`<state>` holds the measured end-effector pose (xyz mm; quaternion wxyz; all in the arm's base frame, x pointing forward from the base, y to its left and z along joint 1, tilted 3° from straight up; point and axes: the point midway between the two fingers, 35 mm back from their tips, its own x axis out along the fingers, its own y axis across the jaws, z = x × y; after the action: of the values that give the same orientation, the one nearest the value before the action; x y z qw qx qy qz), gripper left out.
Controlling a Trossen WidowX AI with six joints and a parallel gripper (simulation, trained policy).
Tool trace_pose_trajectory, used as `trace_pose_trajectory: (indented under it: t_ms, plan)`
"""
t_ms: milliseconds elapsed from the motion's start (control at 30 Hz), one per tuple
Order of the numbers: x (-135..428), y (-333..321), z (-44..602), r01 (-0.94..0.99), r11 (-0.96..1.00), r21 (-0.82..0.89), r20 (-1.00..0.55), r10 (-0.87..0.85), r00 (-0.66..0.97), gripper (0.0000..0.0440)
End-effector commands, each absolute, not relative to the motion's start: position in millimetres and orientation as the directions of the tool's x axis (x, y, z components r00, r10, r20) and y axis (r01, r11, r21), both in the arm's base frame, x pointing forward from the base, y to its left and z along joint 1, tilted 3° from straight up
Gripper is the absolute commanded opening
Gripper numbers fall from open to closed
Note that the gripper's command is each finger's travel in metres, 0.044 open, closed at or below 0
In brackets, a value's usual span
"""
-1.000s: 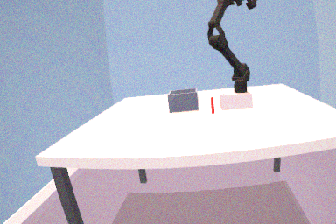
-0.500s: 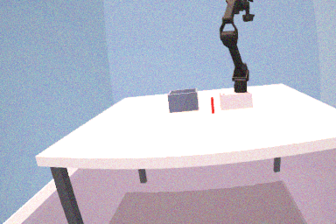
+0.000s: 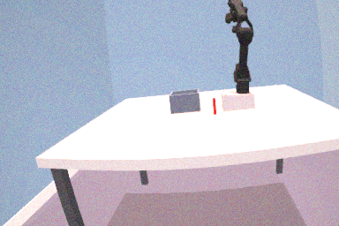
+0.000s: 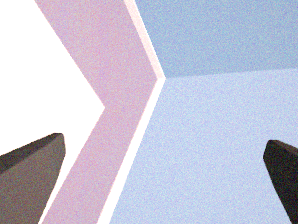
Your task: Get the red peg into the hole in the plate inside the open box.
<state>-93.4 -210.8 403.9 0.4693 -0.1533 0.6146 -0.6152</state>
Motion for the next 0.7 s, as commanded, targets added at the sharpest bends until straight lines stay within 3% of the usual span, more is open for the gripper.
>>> trace_pose_trajectory:
  t_ms: [0, 667]
  plan:
    - [-75.5, -222.3, 386.1, 0.441, 0.243, -0.864, -0.447, -0.772, -0.451, 0.044]
    - [84.4, -230.6, 297.4, 0.596, 0.544, -0.591, -0.707, -0.705, -0.058, 0.044]
